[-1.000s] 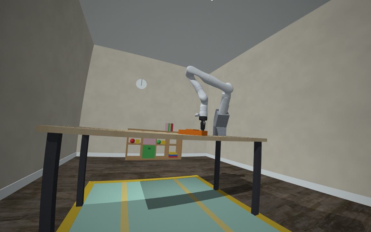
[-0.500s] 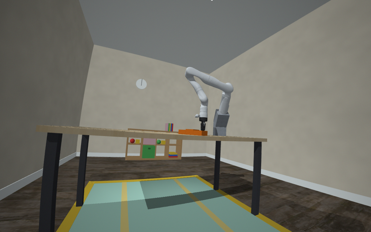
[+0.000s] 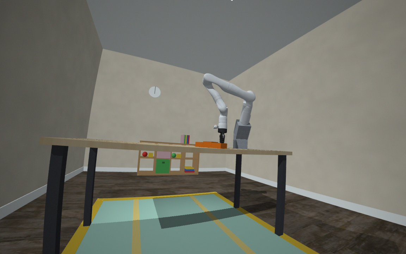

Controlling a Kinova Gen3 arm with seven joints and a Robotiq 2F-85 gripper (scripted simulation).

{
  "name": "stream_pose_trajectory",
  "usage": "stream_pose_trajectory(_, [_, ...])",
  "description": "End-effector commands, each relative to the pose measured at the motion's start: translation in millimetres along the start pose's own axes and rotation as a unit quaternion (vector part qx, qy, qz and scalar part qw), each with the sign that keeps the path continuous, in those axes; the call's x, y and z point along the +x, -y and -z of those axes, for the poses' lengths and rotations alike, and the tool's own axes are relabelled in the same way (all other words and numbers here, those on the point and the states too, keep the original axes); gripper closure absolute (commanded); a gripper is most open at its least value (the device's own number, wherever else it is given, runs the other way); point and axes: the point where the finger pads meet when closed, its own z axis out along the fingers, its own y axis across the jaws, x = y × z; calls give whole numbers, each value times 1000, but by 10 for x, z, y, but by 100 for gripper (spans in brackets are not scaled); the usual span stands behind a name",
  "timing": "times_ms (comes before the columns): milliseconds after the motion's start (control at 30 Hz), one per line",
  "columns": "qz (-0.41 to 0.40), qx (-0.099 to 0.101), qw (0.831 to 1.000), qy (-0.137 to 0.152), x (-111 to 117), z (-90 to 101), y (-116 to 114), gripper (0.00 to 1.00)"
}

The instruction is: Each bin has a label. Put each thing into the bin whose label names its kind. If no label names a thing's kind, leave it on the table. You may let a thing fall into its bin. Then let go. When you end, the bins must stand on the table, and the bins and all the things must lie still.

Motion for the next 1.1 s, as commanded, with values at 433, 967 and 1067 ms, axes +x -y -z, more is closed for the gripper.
stream_pose_trajectory(433, [0, 0, 1000, 0, 5, 1, 0, 78])
stream_pose_trajectory(967, [0, 0, 1000, 0, 4, 300, 0, 78])
stream_pose_trajectory(1067, [0, 0, 1000, 0, 3, 367, 0, 78])
